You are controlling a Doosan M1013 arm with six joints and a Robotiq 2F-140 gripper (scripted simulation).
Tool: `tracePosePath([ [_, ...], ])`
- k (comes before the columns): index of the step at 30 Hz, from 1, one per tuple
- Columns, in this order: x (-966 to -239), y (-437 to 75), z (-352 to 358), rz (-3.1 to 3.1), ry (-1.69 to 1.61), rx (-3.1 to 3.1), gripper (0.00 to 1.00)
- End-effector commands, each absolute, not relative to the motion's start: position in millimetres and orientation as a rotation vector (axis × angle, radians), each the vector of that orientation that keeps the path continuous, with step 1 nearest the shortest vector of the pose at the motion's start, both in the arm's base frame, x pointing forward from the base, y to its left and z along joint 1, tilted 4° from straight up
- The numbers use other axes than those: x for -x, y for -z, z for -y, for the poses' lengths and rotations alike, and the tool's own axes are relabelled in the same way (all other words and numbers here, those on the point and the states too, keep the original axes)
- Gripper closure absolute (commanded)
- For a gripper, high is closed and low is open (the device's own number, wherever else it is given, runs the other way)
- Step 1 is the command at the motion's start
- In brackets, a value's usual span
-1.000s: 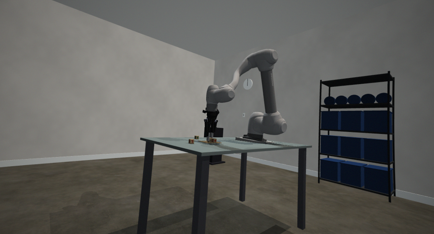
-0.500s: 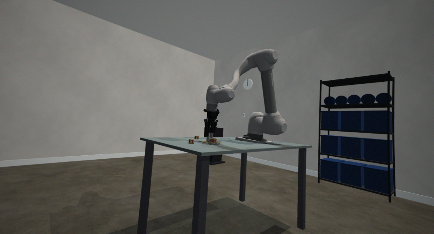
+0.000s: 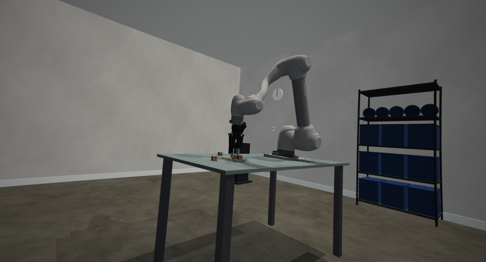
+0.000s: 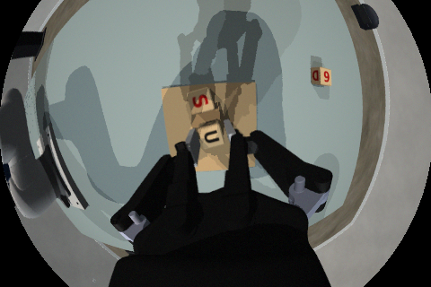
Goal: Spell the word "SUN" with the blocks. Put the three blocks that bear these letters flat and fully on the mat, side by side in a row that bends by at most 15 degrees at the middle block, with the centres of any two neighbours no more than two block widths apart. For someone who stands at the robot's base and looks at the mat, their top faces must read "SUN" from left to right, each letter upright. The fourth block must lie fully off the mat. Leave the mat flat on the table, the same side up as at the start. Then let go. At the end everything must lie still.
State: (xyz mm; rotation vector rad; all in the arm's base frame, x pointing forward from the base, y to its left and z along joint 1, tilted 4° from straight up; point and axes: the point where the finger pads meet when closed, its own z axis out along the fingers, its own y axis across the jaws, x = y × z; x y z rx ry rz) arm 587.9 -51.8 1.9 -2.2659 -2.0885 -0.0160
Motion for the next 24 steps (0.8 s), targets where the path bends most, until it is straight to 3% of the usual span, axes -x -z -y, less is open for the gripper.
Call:
tracePosePath([
  [1,-586.6,2.5,47.0,2.083,0.017,2.263,0.72],
  [13,-586.7,-0.3,47.2,2.083,0.017,2.263,0.72],
  [24,-588.0,-34.3,49.1,2.083,0.017,2.263,0.72],
])
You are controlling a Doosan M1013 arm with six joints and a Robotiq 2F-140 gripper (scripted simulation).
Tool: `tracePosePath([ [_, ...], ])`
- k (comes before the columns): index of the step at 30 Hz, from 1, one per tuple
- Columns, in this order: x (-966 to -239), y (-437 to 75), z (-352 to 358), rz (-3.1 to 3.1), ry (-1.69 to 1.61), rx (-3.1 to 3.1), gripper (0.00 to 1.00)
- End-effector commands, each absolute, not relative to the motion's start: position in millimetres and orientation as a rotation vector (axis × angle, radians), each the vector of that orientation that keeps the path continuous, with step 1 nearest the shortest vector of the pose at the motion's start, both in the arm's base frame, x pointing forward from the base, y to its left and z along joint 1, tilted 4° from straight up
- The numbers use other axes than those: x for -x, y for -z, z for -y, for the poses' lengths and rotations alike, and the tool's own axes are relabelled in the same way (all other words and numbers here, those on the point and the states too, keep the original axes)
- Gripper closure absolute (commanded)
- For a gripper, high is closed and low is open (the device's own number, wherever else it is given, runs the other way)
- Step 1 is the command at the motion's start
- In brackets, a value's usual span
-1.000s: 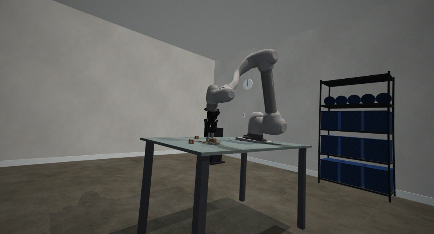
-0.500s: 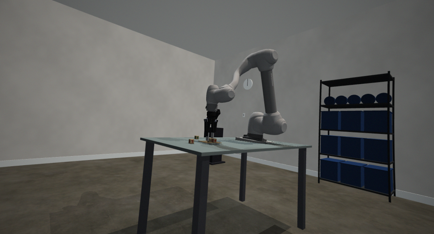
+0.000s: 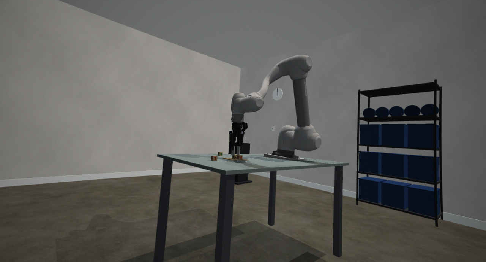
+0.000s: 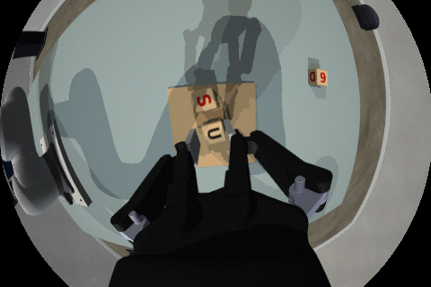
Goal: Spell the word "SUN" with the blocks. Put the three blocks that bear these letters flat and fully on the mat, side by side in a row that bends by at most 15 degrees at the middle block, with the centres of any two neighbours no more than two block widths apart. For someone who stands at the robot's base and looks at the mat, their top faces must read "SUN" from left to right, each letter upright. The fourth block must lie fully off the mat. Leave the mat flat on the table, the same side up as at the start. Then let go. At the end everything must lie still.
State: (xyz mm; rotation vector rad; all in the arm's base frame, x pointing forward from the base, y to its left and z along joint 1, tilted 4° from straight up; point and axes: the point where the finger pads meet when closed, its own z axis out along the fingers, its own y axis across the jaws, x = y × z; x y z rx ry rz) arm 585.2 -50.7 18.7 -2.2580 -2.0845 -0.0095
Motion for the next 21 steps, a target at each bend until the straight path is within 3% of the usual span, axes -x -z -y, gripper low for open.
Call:
tracePosePath([
  [1,-588.2,-39.8,49.4,2.083,0.017,2.263,0.72],
  [10,-589.7,-81.4,51.7,2.083,0.017,2.263,0.72],
  [18,-589.9,-87.3,52.1,2.083,0.017,2.263,0.72],
  [19,-589.9,-87.3,52.1,2.083,0.017,2.263,0.00],
  [21,-589.9,-87.3,52.1,2.083,0.017,2.263,0.00],
])
